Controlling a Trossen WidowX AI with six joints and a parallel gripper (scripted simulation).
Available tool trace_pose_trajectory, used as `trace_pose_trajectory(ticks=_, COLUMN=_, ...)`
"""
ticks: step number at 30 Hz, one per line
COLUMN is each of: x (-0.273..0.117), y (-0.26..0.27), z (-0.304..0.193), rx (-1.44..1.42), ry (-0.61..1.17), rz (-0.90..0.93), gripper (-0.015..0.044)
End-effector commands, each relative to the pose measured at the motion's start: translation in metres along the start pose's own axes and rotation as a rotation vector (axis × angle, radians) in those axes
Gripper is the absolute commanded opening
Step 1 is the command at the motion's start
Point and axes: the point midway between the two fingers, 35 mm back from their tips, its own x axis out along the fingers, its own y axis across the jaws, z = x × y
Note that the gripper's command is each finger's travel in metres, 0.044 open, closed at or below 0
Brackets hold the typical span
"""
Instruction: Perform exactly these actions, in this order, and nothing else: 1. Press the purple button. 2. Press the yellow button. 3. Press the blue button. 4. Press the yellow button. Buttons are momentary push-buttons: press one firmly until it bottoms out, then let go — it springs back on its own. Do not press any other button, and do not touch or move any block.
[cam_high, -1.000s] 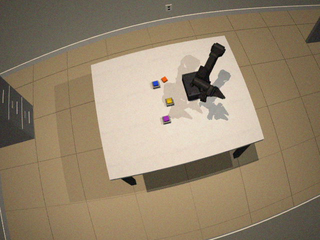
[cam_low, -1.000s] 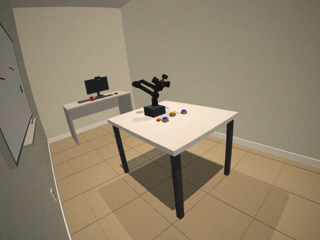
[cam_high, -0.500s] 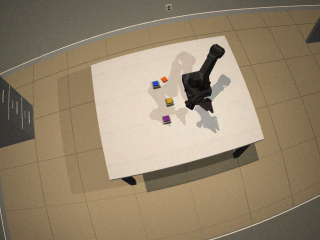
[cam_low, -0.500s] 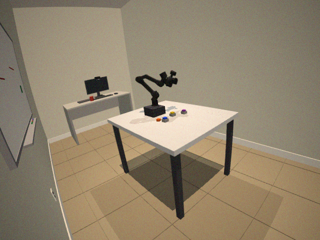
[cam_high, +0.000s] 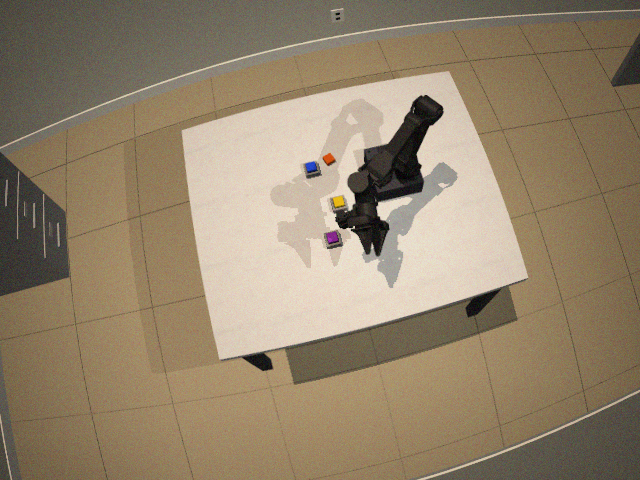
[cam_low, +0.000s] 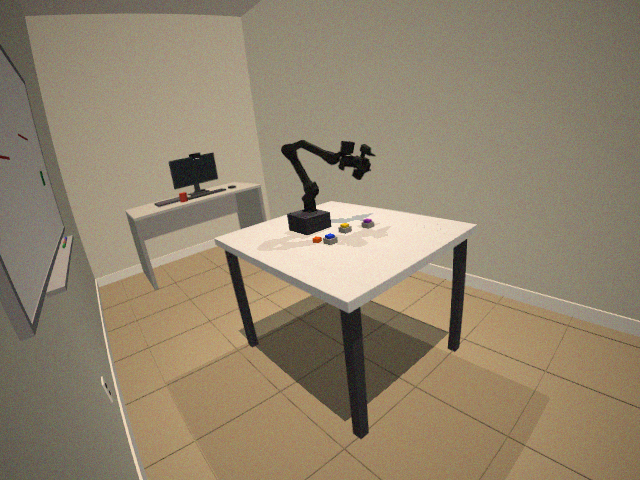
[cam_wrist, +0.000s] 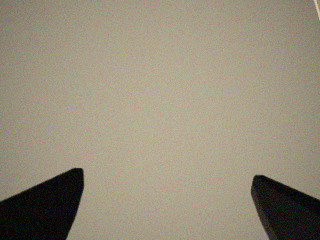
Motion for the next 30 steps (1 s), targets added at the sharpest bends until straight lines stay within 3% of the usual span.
trace_pose_trajectory(ticks=1, x=0.003, y=-0.029, z=0.077, rx=-0.118, ry=-0.283, rz=-0.272, gripper=0.04)
trace_pose_trajectory(ticks=11, x=-0.033, y=-0.08, z=0.14, rx=-0.29, ry=-0.414, rz=-0.794, gripper=0.04)
trace_pose_trajectory(ticks=20, x=-0.093, y=-0.117, z=0.161, rx=-0.424, ry=-0.224, rz=-1.35, gripper=0.04)
trace_pose_trajectory(ticks=30, x=-0.098, y=-0.119, z=0.161, rx=-0.43, ry=-0.2, rz=-1.384, gripper=0.04)
